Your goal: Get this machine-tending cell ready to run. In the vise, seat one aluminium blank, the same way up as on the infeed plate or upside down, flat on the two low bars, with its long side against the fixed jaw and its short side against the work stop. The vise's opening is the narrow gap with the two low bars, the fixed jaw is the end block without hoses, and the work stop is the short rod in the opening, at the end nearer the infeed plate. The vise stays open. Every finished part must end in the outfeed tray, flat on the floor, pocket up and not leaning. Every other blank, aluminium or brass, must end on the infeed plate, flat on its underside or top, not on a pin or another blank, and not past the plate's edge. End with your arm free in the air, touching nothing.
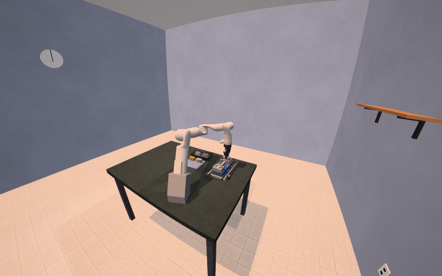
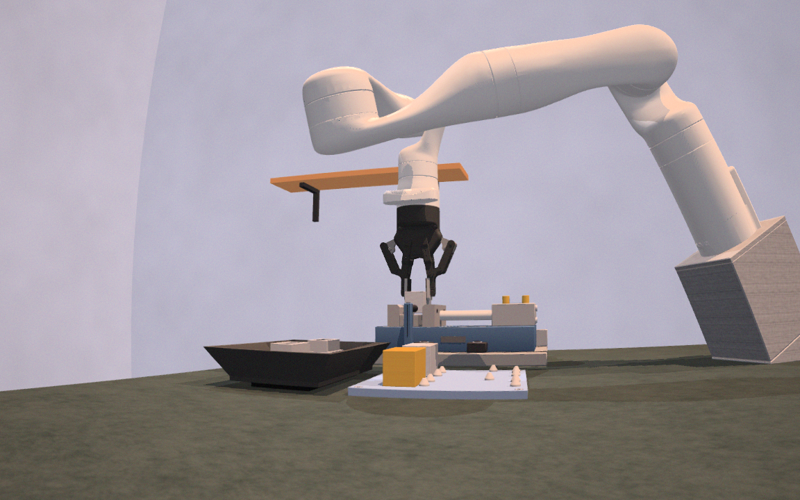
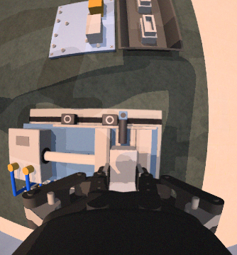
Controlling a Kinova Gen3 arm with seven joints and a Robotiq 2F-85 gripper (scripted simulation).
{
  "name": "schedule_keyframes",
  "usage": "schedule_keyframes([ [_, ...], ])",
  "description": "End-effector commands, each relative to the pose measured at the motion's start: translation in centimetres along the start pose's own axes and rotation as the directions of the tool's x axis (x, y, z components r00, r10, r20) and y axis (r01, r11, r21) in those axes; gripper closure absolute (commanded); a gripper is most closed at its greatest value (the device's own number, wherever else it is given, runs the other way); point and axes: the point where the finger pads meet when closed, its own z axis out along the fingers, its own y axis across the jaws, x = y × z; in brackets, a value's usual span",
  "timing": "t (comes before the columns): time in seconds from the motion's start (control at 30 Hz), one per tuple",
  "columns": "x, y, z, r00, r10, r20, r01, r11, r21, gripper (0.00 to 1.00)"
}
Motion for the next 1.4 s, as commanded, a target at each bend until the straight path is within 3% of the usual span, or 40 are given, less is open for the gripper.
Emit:
schedule_keyframes([
  [0.0, 0.06, 0.07, -0.07, 1.000, -0.001, 0.000, 0.001, 1.000, -0.002, 1.00],
  [1.37, 0.44, 0.22, -0.07, 1.000, -0.001, 0.000, 0.001, 1.000, -0.002, 1.00],
])
